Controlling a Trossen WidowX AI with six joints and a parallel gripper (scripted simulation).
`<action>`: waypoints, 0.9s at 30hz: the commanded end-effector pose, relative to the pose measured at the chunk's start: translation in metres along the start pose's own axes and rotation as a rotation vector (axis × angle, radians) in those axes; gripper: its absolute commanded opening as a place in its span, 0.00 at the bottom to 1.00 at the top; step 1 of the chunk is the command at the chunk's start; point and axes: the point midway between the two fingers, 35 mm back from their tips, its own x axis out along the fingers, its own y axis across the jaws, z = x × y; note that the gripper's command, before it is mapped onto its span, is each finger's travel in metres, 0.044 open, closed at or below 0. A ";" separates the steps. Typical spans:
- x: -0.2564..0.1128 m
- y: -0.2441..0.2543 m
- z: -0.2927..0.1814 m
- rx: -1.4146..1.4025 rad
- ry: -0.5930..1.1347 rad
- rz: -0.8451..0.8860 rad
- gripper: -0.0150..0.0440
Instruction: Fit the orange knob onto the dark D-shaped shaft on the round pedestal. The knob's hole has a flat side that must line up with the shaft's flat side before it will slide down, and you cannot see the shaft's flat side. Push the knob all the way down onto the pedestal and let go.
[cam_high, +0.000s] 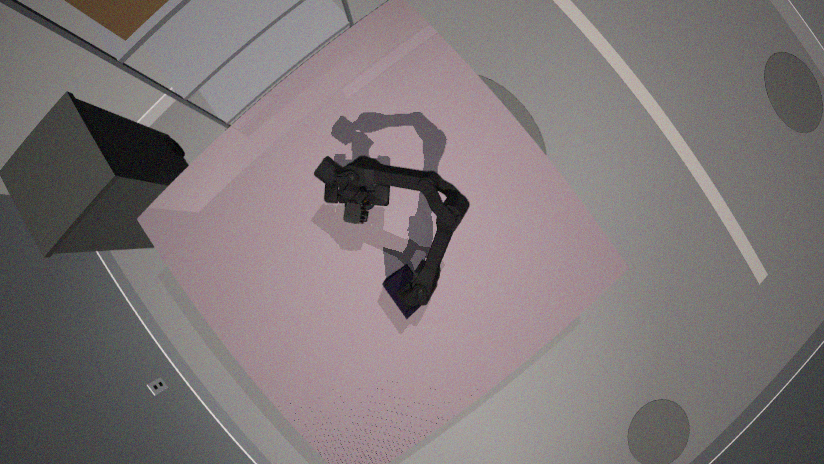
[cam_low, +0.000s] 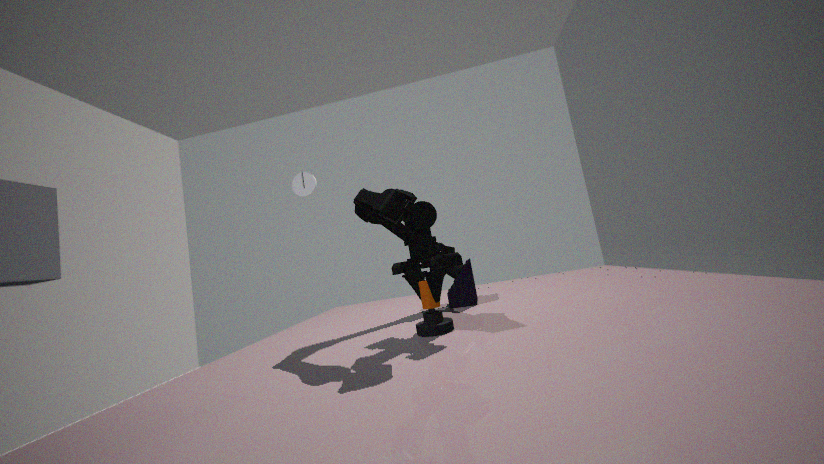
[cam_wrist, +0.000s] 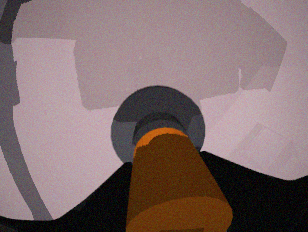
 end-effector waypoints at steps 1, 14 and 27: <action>0.004 0.001 -0.001 0.035 0.006 0.002 0.25; 0.010 0.002 -0.003 -0.021 0.006 0.003 0.25; 0.010 0.001 -0.001 -0.038 -0.001 -0.002 0.34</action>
